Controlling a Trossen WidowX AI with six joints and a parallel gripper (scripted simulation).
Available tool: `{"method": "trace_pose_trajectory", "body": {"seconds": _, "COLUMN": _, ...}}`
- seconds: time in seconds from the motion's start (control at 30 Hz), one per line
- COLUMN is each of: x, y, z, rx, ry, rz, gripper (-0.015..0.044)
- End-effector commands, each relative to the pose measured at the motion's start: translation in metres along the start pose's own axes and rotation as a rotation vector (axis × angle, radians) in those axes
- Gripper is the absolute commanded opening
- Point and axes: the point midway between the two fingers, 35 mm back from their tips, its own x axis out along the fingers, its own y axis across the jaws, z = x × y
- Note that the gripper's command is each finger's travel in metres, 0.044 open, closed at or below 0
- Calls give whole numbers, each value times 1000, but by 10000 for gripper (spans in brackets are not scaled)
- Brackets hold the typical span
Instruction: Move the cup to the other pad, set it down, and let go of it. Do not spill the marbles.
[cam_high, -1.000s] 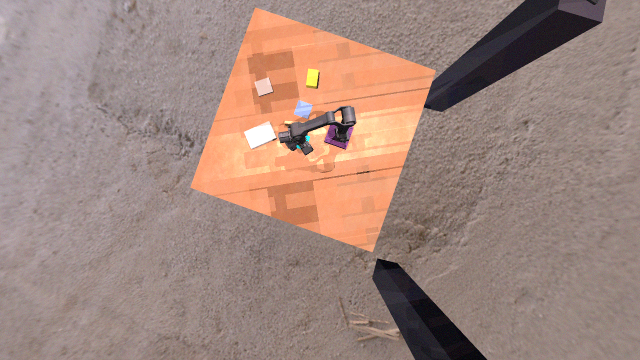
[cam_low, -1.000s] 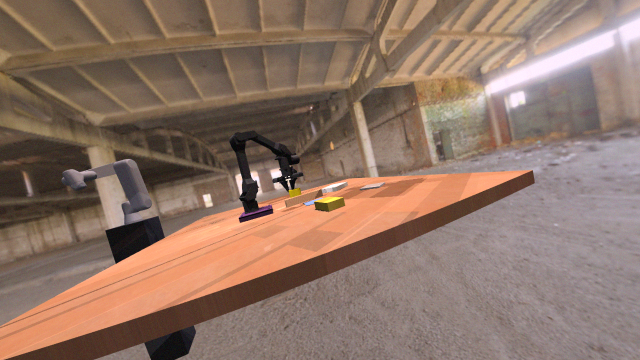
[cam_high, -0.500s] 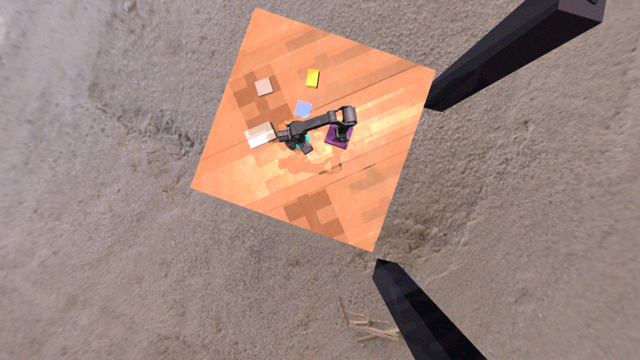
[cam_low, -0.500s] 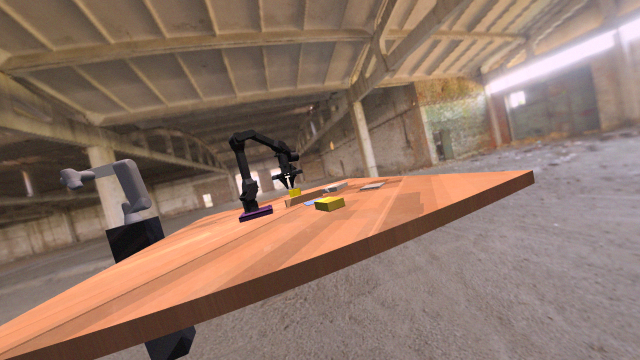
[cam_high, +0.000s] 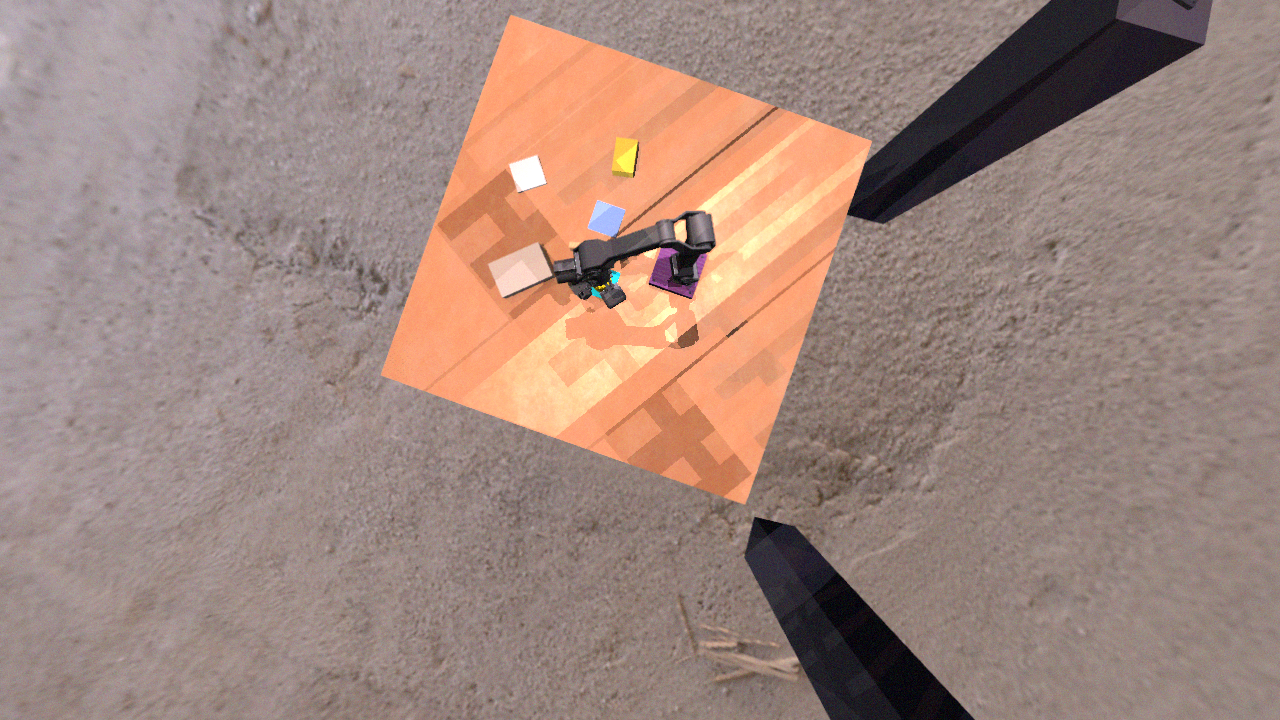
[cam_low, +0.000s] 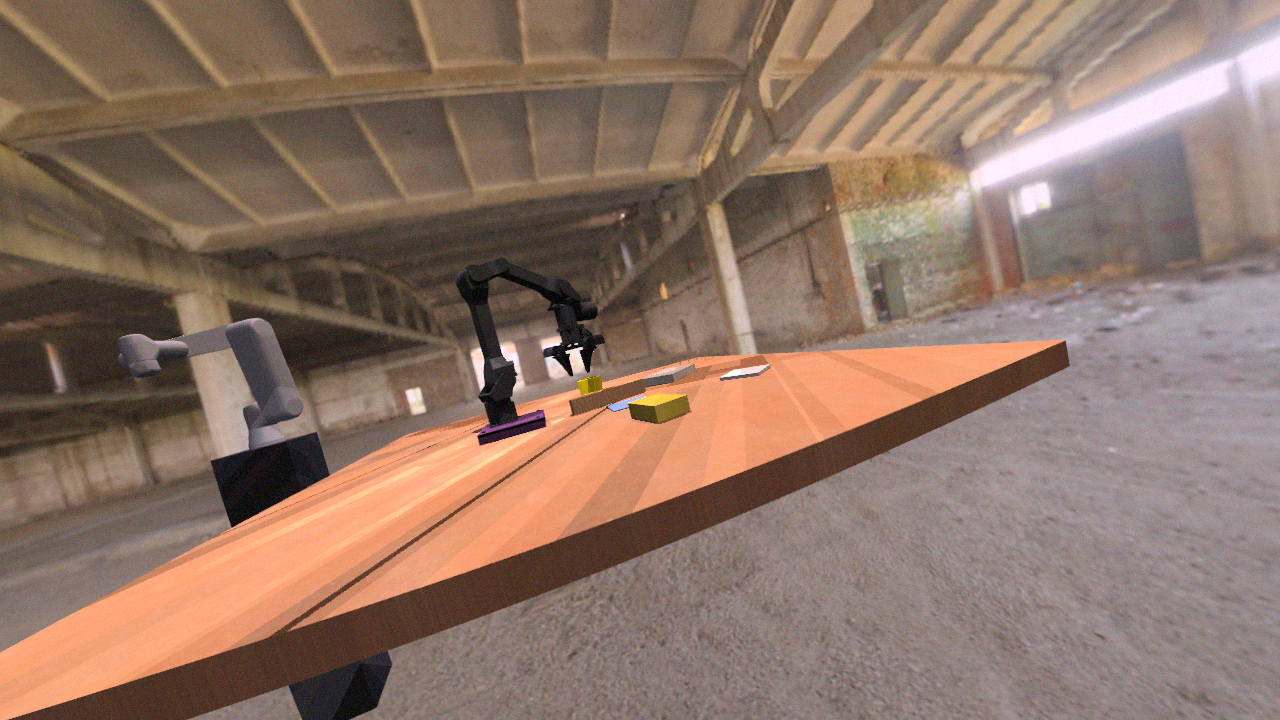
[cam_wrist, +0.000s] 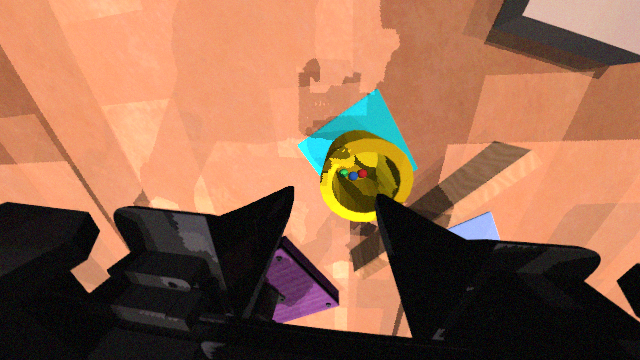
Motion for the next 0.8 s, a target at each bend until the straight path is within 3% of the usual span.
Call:
{"method": "trace_pose_trajectory", "body": {"seconds": 0.0, "x": 0, "y": 0, "z": 0, "rx": 0, "ry": 2, "rz": 0, "gripper": 383}}
{"method": "trace_pose_trajectory", "body": {"seconds": 0.1, "x": -4, "y": 0, "z": 0, "rx": 0, "ry": 1, "rz": 0, "gripper": 440}}
{"method": "trace_pose_trajectory", "body": {"seconds": 0.77, "x": -63, "y": -2, "z": 1, "rx": -1, "ry": -5, "rz": 2, "gripper": 440}}
